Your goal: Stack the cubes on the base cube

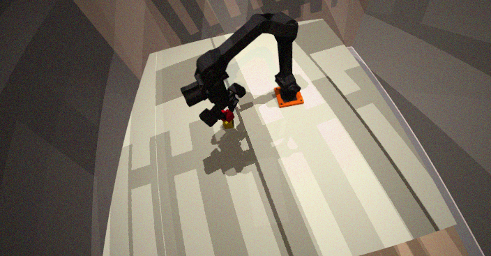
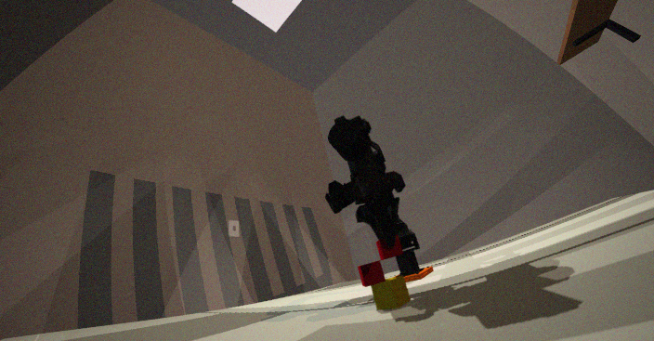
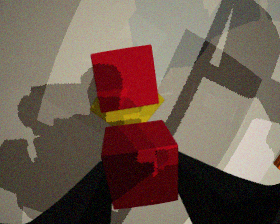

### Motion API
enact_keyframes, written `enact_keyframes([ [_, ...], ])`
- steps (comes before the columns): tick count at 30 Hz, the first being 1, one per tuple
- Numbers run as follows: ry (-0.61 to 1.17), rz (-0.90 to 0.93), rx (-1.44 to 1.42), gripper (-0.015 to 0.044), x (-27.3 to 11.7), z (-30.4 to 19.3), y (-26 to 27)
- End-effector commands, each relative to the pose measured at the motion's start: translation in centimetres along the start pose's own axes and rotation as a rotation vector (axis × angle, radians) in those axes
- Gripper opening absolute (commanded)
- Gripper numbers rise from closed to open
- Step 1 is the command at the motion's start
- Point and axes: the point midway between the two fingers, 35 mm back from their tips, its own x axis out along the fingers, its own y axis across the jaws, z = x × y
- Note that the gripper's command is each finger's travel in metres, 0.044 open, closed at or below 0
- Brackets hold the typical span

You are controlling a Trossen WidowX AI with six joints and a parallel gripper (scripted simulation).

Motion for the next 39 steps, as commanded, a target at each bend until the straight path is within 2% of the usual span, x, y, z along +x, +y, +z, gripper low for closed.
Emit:
enact_keyframes([
  [1,-0.003,0.001,-0.004,0.0105,0.1,0.0,0.0],
  [18,-0.003,0.002,-0.004,0.0105,2.9,0.1,0.2],
  [39,-0.003,0.002,-0.003,0.0105,3.0,0.1,0.2],
])
